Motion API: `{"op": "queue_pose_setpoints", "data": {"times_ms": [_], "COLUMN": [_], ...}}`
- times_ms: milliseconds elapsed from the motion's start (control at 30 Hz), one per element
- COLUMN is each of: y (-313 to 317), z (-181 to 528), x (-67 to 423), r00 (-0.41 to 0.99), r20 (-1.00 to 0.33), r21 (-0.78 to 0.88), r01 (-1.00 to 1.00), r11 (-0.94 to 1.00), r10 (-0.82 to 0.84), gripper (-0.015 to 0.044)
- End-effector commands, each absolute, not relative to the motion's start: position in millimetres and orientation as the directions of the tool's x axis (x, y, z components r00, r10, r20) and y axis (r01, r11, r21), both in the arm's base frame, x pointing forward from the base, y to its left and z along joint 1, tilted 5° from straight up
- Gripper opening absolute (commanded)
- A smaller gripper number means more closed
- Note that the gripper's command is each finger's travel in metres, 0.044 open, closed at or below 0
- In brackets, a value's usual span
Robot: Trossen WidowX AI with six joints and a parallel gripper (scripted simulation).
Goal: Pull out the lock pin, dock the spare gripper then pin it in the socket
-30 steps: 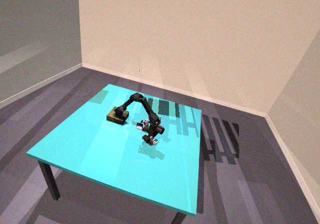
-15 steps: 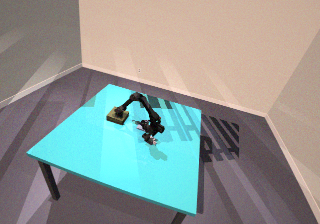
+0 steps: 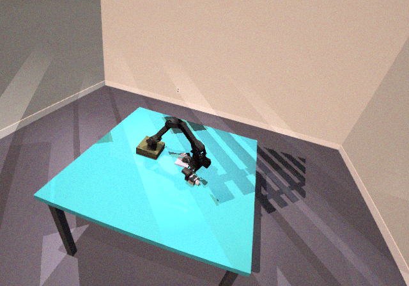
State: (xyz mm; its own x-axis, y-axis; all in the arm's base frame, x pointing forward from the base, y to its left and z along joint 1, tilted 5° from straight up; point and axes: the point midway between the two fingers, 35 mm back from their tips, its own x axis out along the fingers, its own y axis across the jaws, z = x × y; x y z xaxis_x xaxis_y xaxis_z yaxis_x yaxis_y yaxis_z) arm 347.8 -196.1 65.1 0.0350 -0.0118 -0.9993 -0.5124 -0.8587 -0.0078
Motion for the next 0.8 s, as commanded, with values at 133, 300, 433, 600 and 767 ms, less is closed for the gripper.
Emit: {"op": "queue_pose_setpoints", "data": {"times_ms": [133, 300, 433, 600, 767], "y": [-195, -195, -195, -195, -195], "z": [71, 71, 71, 71, 84], "x": [346, 346, 346, 346, 346], "r00": [0.027, 0.027, 0.027, 0.027, 0.027], "r20": [-1.000, -1.000, -1.000, -1.000, -1.000], "r21": [-0.008, -0.008, -0.008, -0.008, -0.008], "r01": [-0.512, -0.512, -0.512, -0.512, -0.512], "r11": [-0.859, -0.859, -0.859, -0.859, -0.859], "r10": [-0.007, -0.007, -0.007, -0.007, -0.007], "gripper": [0.0440, 0.0440, 0.0440, 0.0440, 0.0440]}}
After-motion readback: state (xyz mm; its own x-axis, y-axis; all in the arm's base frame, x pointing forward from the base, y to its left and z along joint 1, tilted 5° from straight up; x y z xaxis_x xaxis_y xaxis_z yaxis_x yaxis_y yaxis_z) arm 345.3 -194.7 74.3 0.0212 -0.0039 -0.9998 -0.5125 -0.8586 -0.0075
